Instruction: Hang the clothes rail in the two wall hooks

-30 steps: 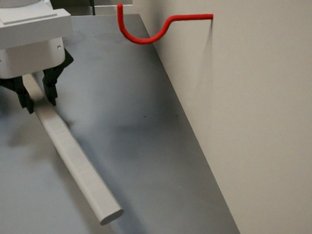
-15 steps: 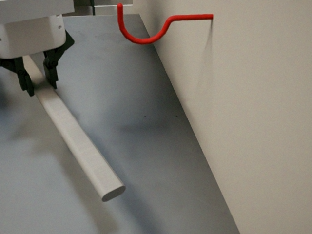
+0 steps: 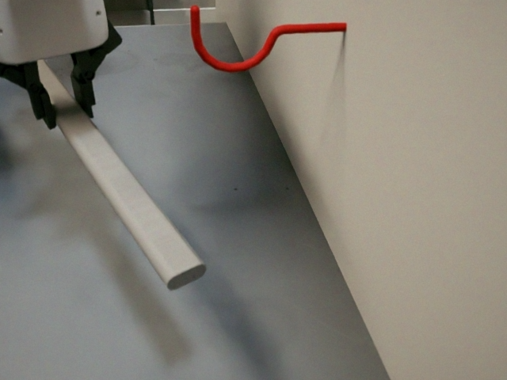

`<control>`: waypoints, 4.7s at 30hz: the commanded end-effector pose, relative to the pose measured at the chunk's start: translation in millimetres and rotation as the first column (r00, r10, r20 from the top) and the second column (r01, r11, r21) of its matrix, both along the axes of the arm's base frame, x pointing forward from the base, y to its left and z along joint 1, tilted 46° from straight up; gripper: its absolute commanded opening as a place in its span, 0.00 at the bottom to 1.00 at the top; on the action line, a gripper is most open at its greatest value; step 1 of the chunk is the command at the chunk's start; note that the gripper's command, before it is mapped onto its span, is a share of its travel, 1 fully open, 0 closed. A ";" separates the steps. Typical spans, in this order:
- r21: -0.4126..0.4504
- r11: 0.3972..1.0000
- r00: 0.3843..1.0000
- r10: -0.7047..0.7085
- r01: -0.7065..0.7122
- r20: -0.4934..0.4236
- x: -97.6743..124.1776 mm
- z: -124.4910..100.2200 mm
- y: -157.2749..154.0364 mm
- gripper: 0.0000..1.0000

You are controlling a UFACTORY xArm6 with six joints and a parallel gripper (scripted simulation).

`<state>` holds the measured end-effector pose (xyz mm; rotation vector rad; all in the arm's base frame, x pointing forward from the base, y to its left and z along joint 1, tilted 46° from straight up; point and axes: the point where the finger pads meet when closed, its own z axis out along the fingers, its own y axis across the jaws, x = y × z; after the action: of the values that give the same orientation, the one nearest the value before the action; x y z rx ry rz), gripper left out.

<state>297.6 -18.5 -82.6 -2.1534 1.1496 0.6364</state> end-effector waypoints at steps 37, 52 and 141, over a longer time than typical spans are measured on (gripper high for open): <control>-0.002 1.000 1.000 -0.001 0.001 0.003 13.9 66.6 -16.2 0.00; -0.002 1.000 1.000 -0.001 0.001 0.003 18.6 91.6 -21.8 0.00; -0.002 1.000 1.000 -0.001 0.001 0.003 42.5 218.1 -50.3 0.00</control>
<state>339.1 -67.7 134.8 -2.1534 1.1496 0.6368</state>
